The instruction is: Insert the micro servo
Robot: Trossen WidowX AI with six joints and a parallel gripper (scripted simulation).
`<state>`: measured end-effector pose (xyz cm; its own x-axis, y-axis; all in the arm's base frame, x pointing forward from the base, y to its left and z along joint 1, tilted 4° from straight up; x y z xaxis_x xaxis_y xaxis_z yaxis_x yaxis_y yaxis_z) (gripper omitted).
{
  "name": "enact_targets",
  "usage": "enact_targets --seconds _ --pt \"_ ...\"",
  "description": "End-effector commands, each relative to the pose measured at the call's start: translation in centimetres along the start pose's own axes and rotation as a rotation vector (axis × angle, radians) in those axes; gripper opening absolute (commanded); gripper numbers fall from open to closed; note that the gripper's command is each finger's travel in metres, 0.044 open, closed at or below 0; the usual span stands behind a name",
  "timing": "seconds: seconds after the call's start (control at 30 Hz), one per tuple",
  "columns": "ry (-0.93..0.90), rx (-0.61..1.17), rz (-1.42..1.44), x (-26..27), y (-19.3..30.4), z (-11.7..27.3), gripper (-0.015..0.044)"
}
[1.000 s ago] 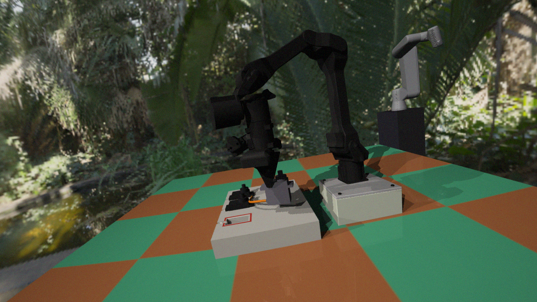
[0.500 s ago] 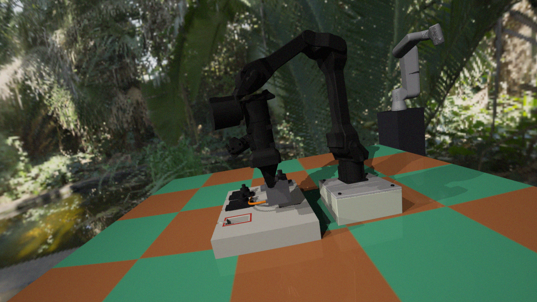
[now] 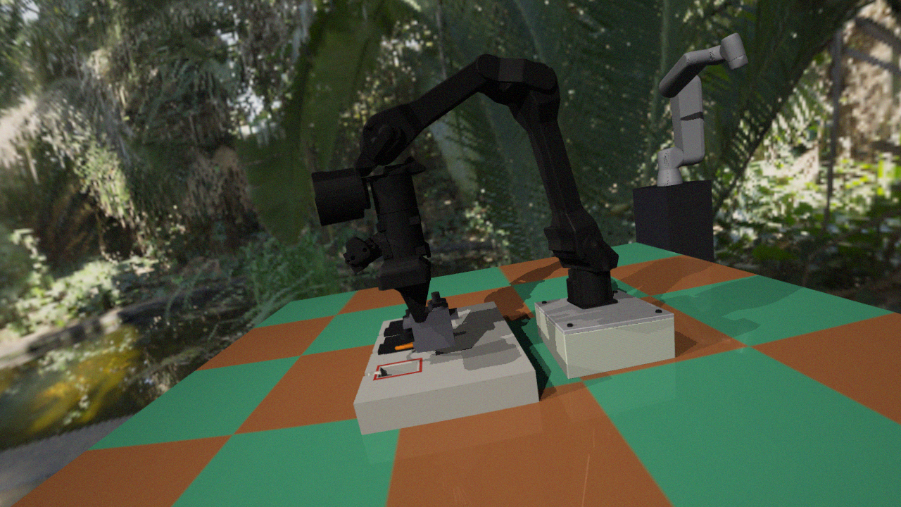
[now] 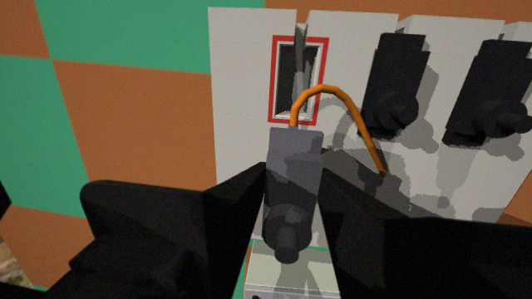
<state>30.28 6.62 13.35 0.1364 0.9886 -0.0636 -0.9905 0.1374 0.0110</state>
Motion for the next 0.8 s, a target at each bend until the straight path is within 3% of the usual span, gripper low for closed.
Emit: enact_targets --seconds 0.0,0.37,0.77 --pt "-0.003 -0.011 0.004 0.1 -1.9 0.3 0.0" --pt "-0.003 -0.014 0.004 0.4 -5.7 0.4 0.0" --pt "-0.003 -0.014 0.003 0.4 -6.0 -0.4 0.0"
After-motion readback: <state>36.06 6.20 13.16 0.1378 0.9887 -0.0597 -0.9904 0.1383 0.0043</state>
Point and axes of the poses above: the point midway between the two fingers, 35 mm back from their tips, its own z axis back along the fingers, its own x axis across the jaws, y = z × x, the point moved 5 cm from there along z, back along the fingers, and after that the axes turned 4 degrees about -z, right-handed, at the moved point
